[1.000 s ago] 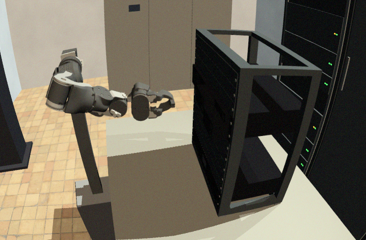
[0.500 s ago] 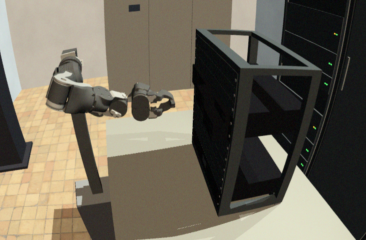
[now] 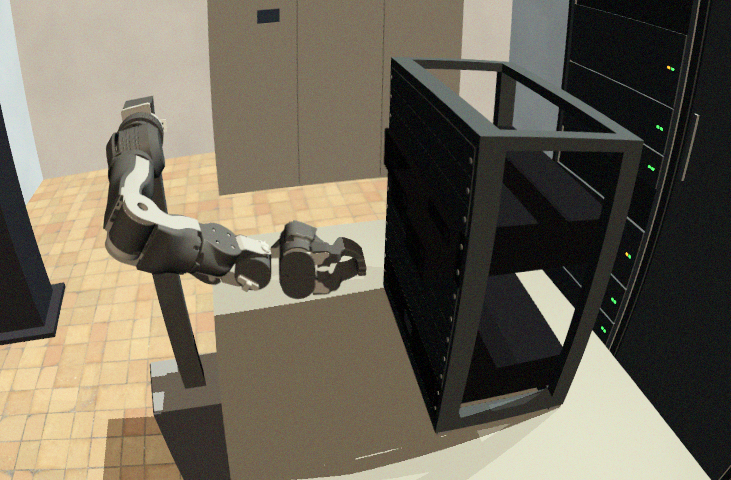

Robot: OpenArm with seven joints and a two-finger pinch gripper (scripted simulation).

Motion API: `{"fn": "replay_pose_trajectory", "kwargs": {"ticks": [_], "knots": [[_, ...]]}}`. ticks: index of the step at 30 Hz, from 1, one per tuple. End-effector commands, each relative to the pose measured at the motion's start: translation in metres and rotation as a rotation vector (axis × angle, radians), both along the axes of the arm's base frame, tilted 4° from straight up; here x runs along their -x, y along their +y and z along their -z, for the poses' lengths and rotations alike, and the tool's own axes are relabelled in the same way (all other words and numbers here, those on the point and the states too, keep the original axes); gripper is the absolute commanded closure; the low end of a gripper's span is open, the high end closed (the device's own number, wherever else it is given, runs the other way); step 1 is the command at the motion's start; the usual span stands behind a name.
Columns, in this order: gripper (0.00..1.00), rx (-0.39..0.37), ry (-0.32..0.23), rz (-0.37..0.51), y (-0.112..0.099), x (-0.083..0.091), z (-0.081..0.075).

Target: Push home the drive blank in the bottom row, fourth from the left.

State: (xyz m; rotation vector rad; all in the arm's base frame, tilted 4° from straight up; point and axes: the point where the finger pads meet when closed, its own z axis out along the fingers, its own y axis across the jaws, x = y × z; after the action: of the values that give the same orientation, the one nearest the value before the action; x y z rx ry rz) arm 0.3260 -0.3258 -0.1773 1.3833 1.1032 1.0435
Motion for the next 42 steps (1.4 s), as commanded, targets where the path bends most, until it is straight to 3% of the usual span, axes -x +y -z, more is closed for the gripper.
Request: {"fn": "replay_pose_trajectory", "kwargs": {"ticks": [1,7,21,35,42], "knots": [[1.0,0.008,-0.017,-0.035,0.002,-0.003,0.001],[1.0,0.008,-0.017,-0.035,-0.002,-0.004,0.011],[1.0,0.007,-0.017,-0.035,-0.004,-0.014,0.012],[1.0,0.006,-0.015,-0.036,-0.011,-0.059,0.016],[1.0,0.006,-0.015,-0.036,-0.012,-0.067,0.017]]}}
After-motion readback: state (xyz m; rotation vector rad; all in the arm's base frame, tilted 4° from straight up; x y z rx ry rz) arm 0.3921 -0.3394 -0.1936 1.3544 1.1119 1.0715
